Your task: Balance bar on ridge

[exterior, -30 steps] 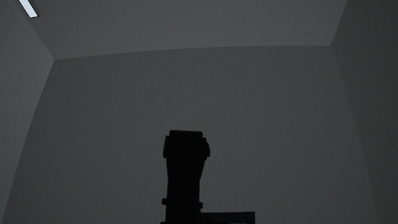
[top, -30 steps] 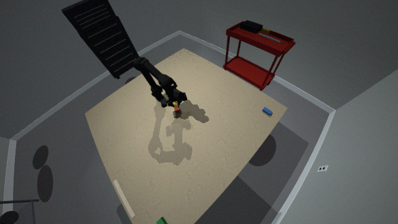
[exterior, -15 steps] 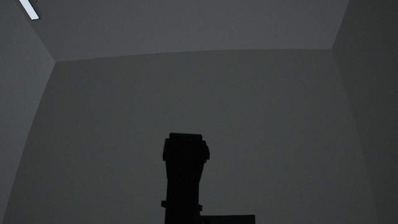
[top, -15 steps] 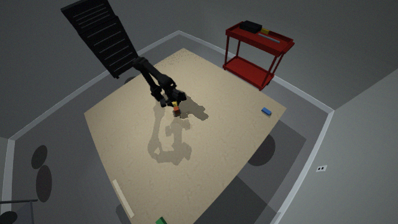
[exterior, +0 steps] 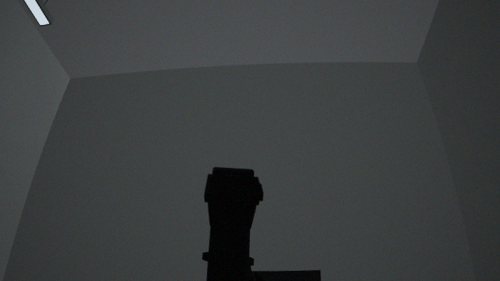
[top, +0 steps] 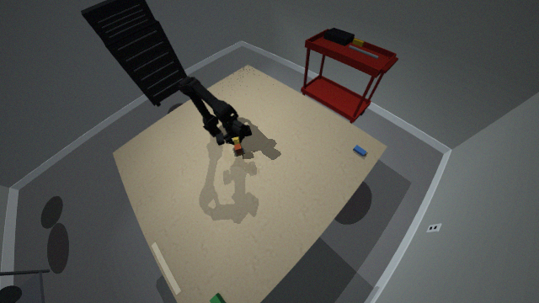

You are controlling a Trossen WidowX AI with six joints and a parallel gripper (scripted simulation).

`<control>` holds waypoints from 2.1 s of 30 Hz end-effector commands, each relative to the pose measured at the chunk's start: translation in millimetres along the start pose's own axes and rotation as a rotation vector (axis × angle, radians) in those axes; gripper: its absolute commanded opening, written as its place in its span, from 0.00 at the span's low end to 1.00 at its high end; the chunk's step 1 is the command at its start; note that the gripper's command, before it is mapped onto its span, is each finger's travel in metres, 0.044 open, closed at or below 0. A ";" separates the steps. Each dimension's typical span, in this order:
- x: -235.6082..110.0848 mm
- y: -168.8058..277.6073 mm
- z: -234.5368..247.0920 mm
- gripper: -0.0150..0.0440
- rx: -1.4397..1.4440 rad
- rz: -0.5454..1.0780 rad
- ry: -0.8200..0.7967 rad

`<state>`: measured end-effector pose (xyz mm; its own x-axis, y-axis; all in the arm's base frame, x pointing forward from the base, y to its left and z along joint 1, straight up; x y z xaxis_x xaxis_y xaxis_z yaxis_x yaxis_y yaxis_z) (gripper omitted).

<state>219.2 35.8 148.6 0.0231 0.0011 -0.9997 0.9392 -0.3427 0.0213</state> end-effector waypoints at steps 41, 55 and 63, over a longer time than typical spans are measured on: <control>0.0 0.0 0.0 0.54 0.000 0.000 0.000; 0.0 0.0 0.0 0.54 0.000 0.000 0.000; 0.0 0.0 0.0 0.55 0.000 0.000 0.000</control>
<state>219.2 35.8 148.6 0.0230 0.0011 -0.9997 0.9392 -0.3427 0.0212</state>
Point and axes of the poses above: the point midway between the two fingers, 35 mm back from their tips, its own x axis out along the fingers, its own z axis across the jaws, y = z × x, the point moved 6 cm from there along -x, back along the fingers, and after that the axes turned 5 degrees about -x, right-handed, at the moved point
